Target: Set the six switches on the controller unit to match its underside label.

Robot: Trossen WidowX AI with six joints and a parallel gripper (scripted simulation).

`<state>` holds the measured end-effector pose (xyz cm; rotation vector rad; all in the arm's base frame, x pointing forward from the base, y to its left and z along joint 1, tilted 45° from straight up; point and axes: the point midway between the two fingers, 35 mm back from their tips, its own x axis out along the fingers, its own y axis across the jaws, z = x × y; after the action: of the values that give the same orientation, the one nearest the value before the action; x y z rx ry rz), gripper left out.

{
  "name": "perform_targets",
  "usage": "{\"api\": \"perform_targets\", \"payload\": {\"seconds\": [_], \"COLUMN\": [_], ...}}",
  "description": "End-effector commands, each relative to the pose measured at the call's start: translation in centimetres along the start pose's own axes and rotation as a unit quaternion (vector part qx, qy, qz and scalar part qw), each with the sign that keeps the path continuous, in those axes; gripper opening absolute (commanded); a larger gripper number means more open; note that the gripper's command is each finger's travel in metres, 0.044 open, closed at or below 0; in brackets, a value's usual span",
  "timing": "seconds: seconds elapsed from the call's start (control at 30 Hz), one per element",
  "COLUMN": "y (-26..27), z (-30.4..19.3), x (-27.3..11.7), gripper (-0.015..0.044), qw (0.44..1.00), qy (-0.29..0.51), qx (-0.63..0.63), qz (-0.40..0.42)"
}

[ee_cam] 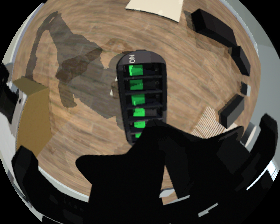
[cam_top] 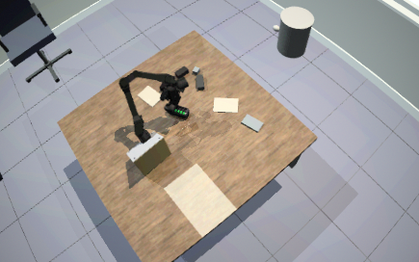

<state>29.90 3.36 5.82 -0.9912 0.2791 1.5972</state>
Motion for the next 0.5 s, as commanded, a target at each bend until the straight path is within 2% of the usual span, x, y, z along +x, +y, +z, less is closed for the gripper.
{"api": "perform_targets", "payload": {"seconds": [0.0, 0.17, 0.33, 0.47], "y": [0.3, 0.1, -4.0, -4.2], "z": [0.3, 0.3, 0.3, 0.3], "x": [0.0, 0.1, 2.7, 2.8], "gripper": [0.0, 0.0, 0.0, 0.0], "qw": [1.0, 1.0, 1.0, 1.0], "qy": [-0.003, -0.003, -0.003, -0.003], "qx": [0.01, 0.01, 0.009, 0.009], "qz": [0.0, 0.0, -0.001, -0.001]}}
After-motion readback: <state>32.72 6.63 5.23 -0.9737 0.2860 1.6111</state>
